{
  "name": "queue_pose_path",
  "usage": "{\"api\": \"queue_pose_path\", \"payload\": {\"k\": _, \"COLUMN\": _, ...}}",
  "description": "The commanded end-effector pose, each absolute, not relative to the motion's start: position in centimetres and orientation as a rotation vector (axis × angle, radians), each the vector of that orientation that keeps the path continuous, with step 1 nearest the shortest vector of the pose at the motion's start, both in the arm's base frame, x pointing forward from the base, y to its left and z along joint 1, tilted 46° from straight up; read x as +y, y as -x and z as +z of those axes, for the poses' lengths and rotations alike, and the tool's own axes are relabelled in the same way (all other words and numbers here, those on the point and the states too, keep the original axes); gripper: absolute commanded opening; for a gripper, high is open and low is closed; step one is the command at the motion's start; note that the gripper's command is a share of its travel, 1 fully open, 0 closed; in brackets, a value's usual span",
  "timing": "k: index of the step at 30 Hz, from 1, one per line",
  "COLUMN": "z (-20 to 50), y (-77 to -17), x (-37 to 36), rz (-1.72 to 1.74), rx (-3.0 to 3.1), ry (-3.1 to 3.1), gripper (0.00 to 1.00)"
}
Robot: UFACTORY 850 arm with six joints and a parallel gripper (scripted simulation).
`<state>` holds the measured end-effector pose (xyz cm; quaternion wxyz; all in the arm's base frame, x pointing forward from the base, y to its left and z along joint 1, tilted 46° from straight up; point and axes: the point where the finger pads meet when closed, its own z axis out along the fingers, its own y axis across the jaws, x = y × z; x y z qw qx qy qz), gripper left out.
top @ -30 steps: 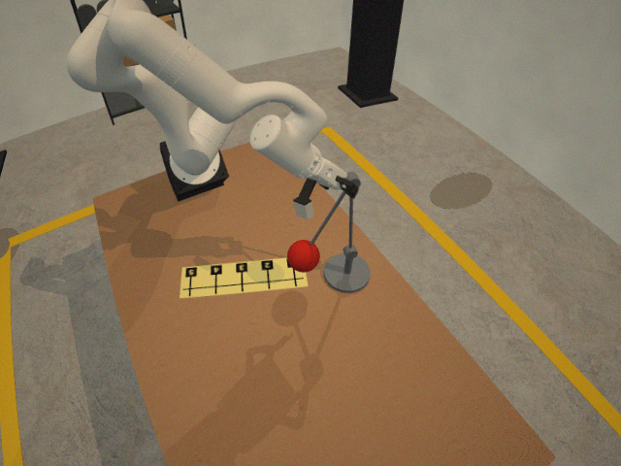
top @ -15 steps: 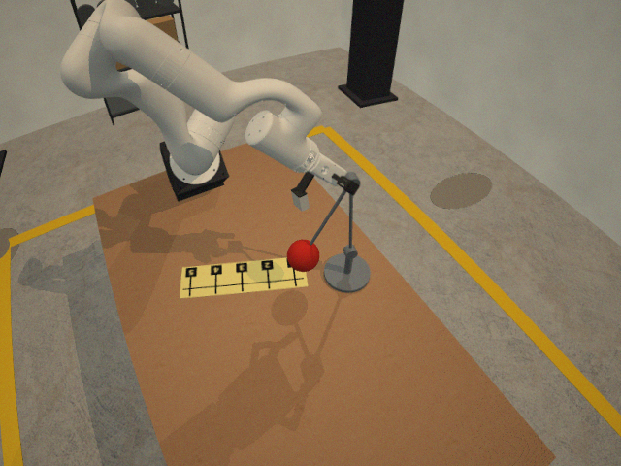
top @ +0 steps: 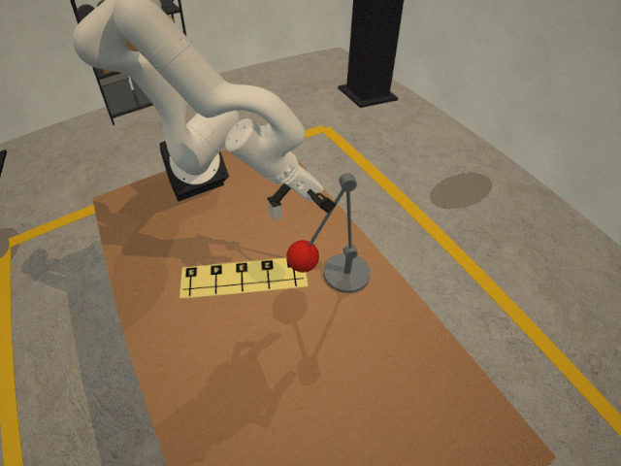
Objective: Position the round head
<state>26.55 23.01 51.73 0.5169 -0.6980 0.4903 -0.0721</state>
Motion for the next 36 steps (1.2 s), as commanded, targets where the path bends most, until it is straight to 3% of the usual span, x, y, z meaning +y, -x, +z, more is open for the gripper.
{"api": "queue_pose_path", "payload": {"k": 1, "z": 51.0, "y": -27.2, "x": 20.6, "rz": -0.049, "rx": 1.113, "ry": 1.645, "gripper": 1.00}}
{"api": "queue_pose_path", "payload": {"k": 14, "z": 48.3, "y": -27.7, "x": 15.4, "rz": -0.053, "rx": 1.270, "ry": 1.533, "gripper": 1.00}}
{"api": "queue_pose_path", "payload": {"k": 36, "z": 48.2, "y": -30.3, "x": 14.1, "rz": 0.068, "rx": 1.202, "ry": 1.520, "gripper": 1.00}}
